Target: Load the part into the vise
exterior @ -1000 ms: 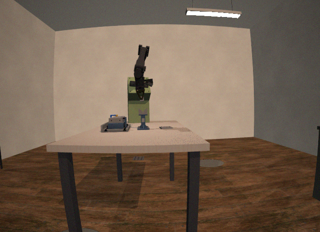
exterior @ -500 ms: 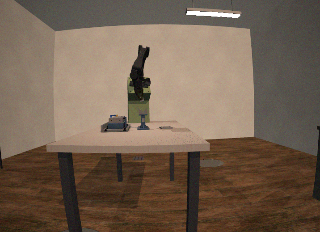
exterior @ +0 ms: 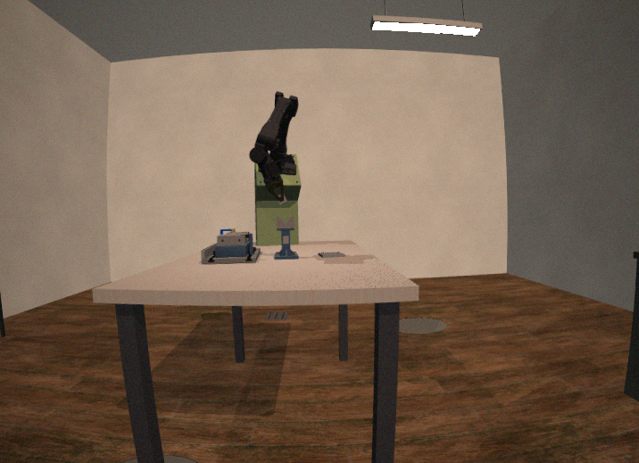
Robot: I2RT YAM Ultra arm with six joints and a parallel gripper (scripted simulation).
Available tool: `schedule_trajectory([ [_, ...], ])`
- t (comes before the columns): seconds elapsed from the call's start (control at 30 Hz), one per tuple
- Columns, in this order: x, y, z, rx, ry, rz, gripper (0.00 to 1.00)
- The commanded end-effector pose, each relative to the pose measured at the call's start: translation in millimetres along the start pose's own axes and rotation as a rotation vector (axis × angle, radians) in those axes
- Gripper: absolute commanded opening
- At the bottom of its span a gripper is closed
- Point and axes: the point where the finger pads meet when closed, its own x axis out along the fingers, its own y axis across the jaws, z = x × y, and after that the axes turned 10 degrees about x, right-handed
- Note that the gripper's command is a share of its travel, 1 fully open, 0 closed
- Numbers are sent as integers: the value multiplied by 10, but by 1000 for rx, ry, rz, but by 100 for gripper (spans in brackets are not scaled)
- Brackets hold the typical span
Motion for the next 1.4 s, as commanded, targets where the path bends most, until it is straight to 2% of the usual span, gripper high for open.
schedule_trajectory([
  [0.0,-73,-76,118,-20,-80,1,0],
  [0.43,-74,-76,112,-20,-225,27,0],
  [0.83,-74,-76,108,-21,-310,42,0],
  [1.37,-94,-88,125,-27,-364,47,0],
])
